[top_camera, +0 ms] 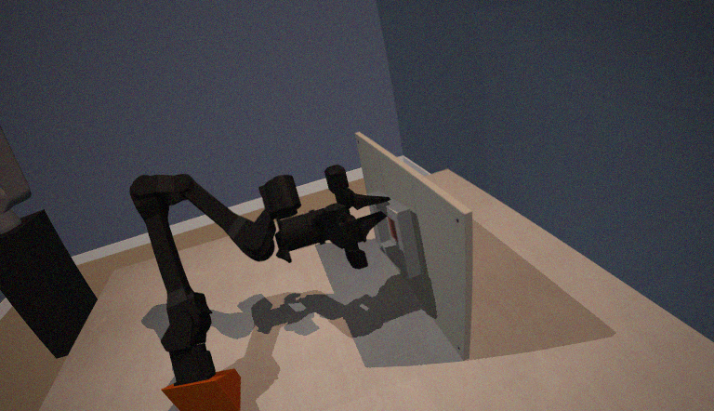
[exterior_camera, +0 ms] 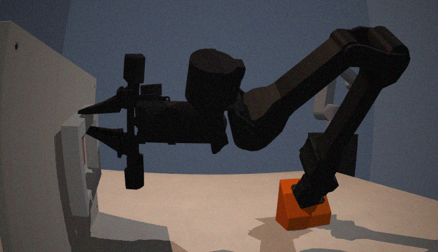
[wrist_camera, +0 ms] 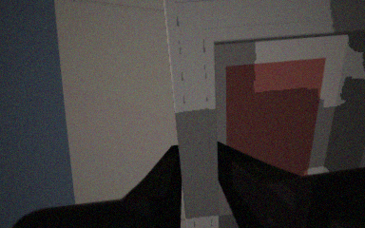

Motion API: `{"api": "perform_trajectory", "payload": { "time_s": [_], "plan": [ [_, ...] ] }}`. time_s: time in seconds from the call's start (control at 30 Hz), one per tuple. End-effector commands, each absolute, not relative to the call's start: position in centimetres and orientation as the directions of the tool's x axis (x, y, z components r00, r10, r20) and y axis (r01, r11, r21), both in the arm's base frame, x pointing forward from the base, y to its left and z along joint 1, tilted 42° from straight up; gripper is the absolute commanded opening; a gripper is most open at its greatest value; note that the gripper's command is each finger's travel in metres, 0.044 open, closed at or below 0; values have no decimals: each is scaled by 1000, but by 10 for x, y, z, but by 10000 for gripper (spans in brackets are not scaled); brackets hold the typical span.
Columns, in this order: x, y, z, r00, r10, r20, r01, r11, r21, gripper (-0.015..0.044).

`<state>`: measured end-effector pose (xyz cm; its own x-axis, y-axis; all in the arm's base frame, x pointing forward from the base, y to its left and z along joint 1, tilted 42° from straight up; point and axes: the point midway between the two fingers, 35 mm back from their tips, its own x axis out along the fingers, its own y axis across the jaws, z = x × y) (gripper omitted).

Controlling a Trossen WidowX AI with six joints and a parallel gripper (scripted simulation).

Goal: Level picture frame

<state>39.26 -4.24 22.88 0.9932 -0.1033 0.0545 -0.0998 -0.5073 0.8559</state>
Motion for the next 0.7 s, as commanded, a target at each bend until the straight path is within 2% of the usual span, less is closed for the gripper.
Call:
{"api": "perform_trajectory", "payload": {
  "time_s": [0.0,0.67],
  "plan": [
    [392,-45,230,992,-113,62,-111,-508,854,0],
    [393,-43,227,992,-113,62,-111,-509,854,0]
  ]
}}
